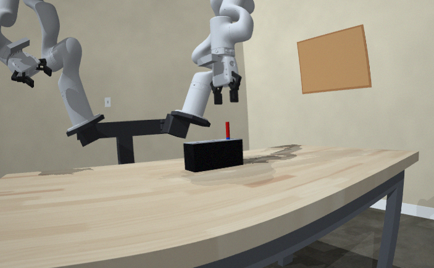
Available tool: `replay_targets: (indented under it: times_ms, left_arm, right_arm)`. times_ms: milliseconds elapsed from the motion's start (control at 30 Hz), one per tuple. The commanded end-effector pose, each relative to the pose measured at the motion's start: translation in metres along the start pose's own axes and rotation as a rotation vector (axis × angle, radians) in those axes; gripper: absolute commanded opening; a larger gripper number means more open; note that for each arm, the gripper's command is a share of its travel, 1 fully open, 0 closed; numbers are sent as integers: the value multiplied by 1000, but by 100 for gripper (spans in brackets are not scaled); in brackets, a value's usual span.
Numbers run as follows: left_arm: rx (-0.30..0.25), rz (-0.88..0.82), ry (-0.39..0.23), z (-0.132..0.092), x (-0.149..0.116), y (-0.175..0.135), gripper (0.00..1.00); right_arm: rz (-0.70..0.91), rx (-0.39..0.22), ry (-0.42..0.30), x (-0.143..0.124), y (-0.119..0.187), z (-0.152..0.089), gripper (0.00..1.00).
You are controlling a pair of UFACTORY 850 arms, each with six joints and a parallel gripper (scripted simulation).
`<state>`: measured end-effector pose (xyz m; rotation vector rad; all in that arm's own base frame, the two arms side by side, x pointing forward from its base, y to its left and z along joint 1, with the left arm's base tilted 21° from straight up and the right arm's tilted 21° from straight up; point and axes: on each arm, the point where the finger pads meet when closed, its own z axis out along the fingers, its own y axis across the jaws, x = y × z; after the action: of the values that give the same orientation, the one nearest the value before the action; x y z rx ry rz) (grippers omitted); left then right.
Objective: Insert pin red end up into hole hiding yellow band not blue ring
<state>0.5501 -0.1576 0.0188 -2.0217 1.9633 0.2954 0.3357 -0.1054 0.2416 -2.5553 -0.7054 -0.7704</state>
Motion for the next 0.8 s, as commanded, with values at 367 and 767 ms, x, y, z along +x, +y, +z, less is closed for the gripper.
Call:
replay_targets:
  times_ms: [367, 767]
  left_arm:
    - [-4, 1, -2, -8, -1, 1, 100]
    - [-4, 1, -3, -106, 53, 100, 100]
  right_arm:
    - [-1, -1, 1, 1, 0, 0, 100]
    - [-1, -1, 1, 1, 0, 0, 100]
